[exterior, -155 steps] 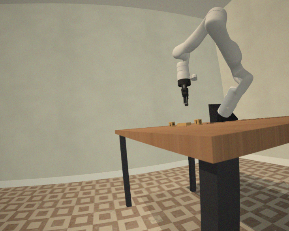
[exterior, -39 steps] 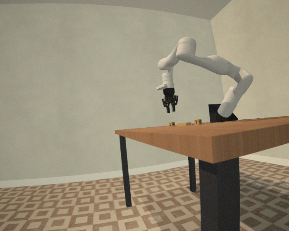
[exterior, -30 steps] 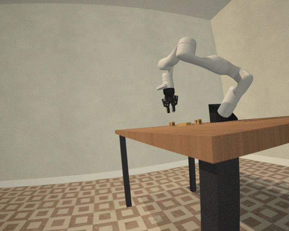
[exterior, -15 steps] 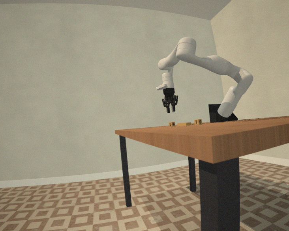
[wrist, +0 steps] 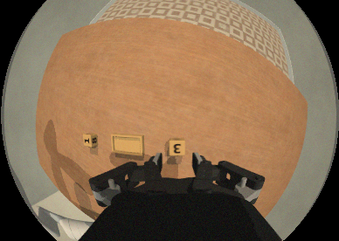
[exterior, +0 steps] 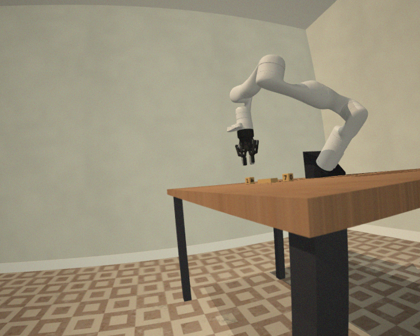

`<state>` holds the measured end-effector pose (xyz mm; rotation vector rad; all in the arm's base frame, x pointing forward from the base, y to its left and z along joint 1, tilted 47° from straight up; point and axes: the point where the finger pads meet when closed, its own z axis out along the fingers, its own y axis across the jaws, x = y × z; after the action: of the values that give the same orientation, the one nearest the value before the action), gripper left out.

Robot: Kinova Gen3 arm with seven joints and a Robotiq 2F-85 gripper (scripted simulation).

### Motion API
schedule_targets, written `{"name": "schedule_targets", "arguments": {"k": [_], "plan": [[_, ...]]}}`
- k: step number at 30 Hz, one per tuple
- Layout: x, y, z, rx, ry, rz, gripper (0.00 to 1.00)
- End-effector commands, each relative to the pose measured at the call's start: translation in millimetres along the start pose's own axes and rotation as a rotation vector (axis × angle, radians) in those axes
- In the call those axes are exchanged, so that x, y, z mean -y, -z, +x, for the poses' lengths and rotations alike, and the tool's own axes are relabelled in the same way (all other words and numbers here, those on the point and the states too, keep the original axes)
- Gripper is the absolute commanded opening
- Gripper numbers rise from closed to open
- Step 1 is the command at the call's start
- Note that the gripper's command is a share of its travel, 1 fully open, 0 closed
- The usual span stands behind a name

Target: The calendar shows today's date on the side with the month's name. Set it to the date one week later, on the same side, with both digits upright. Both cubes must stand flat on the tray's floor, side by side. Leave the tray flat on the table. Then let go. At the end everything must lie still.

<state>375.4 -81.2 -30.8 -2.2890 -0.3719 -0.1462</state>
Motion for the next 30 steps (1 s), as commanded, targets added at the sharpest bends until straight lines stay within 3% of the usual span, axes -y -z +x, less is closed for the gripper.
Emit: {"name": "schedule_targets", "arguments": {"k": [1, 30], "plan": [[0, -2.3, 0, 0.001, 0.0, 0.0, 0.46], [0, -38.3, 0, 0.001, 0.0, 0.0, 0.46]]}}
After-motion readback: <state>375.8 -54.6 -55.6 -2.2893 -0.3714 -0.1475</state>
